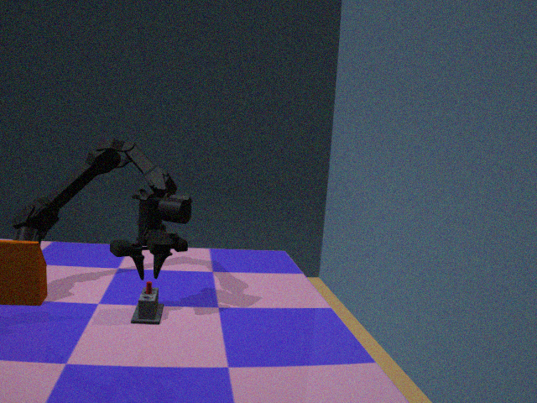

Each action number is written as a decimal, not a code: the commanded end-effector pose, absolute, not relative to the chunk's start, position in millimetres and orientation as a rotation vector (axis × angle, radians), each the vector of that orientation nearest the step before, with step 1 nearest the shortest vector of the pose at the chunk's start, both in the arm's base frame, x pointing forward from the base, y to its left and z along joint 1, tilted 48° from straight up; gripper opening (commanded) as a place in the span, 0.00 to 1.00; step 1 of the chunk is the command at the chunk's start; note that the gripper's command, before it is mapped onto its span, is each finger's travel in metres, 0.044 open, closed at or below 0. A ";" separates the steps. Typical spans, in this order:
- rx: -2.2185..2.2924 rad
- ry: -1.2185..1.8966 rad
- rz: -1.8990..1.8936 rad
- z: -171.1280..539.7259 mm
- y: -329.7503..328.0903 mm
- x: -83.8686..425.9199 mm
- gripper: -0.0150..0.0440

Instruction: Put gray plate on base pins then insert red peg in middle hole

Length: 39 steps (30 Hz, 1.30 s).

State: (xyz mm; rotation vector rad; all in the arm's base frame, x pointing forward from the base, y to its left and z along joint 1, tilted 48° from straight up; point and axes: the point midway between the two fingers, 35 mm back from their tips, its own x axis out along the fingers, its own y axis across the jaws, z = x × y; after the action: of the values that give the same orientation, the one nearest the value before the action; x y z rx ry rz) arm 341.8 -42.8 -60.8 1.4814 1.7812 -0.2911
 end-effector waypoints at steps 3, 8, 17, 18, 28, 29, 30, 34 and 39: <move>1.481 1.781 -0.291 -60.8 -42.9 341.8 0.51; 1.484 1.783 -0.293 -60.1 -43.8 341.8 0.51; 1.493 1.786 -0.297 -55.5 -48.9 340.1 0.51; 1.493 1.786 -0.297 -55.0 -49.4 339.9 0.51; 1.493 1.786 -0.297 -49.5 -53.9 338.8 0.51; 1.493 1.786 -0.297 -49.0 -54.3 338.7 0.51; 1.493 1.786 -0.297 -48.5 -54.7 338.6 0.51; 1.493 1.786 -0.297 -46.3 -56.5 338.2 0.51; 1.493 1.786 -0.298 -43.6 -58.7 337.6 0.51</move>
State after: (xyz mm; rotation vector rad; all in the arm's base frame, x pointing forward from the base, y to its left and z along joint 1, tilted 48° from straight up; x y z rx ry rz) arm 337.3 -56.8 -45.2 1.5023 1.7873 -0.3008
